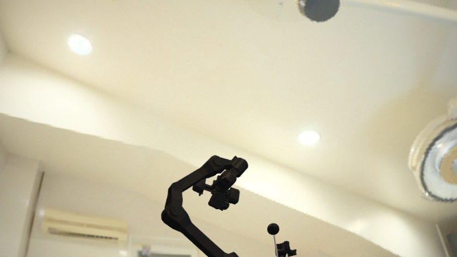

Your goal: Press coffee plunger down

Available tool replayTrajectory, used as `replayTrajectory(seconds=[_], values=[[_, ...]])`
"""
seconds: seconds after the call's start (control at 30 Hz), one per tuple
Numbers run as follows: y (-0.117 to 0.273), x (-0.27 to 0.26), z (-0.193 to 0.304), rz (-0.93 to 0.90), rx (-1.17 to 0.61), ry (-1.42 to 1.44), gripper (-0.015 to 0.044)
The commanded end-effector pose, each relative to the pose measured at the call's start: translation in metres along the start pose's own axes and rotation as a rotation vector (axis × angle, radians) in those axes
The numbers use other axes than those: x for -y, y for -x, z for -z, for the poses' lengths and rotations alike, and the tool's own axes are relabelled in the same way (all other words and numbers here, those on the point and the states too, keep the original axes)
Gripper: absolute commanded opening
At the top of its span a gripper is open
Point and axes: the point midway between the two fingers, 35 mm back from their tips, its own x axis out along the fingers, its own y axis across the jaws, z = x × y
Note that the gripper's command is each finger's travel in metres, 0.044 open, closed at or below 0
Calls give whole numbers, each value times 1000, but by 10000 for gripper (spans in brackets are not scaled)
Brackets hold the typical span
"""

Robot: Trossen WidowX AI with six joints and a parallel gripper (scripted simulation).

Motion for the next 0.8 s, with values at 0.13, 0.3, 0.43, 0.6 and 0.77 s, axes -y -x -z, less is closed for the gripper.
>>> replayTrajectory(seconds=[0.13, 0.3, 0.43, 0.6, 0.77], values=[[5, -30, -3, -164, 32, 124, 440], [26, -79, -16, -462, 157, 391, 440], [68, -124, -32, -759, 407, 670, 440], [137, -157, -55, -1030, 875, 904, 440], [195, -160, -74, -1117, 1308, 964, 440]])
